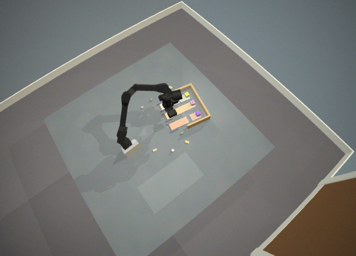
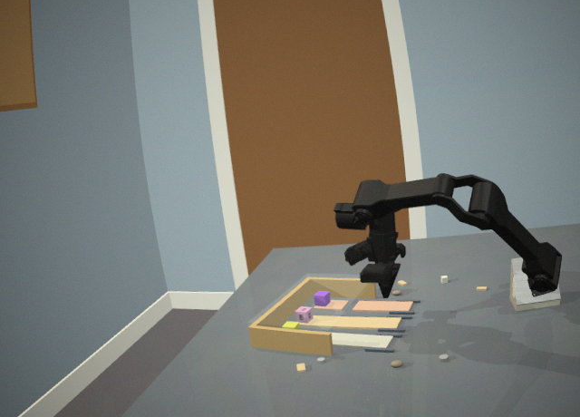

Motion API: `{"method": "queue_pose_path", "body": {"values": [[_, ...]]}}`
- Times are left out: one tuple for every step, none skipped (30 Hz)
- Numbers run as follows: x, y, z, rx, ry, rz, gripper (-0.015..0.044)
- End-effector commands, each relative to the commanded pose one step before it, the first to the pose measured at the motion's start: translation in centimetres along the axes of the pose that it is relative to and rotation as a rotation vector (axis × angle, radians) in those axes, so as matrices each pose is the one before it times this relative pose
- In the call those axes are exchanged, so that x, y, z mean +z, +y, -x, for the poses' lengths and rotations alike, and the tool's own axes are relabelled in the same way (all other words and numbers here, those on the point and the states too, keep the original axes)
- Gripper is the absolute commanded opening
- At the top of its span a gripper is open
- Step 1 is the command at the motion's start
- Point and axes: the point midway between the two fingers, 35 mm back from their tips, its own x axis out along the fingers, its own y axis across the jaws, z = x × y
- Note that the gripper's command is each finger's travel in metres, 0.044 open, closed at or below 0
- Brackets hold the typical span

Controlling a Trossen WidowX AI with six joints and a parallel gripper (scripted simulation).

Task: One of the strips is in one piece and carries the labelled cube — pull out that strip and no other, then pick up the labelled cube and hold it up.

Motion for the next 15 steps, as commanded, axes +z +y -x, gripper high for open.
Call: {"method": "queue_pose_path", "body": {"values": [[0.064, -0.149, -0.713, -0.00471, 0.00533, -0.0043, 0.0000], [0.014, -0.002, -0.165, -0.00005, -0.00006, 0.0000, 0.0000], [0.013, -0.002, -0.165, -0.00004, -0.00006, 0.0000, 0.0000], [0.012, -0.003, -0.165, -0.00003, -0.00005, 0.0000, 0.0000], [0.011, -0.002, -0.165, -0.00002, -0.00005, 0.0000, 0.0000], [0.011, -0.003, -0.165, -0.00001, -0.00005, 0.0000, 0.0000], [0.010, -0.003, -0.165, 0.00000, -0.00004, 0.0000, 0.0000], [0.009, -0.003, -0.165, 0.00001, -0.00004, 0.0000, 0.0000], [0.008, -0.003, -0.165, 0.00002, -0.00003, 0.0000, 0.0000], [0.007, -0.003, -0.165, 0.00003, -0.00003, 0.0000, 0.0000], [0.006, -0.003, -0.165, 0.00003, -0.00003, 0.0000, 0.0000], [0.006, -0.003, -0.164, 0.00004, -0.00002, 0.0000, 0.0000], [0.005, -0.003, -0.164, 0.00005, -0.00002, 0.0000, 0.0000], [0.004, -0.004, -0.164, 0.00006, -0.00001, 0.0000, 0.0000], [0.003, -0.003, -0.164, 0.00007, -0.00001, 0.0000, 0.0000]]}}
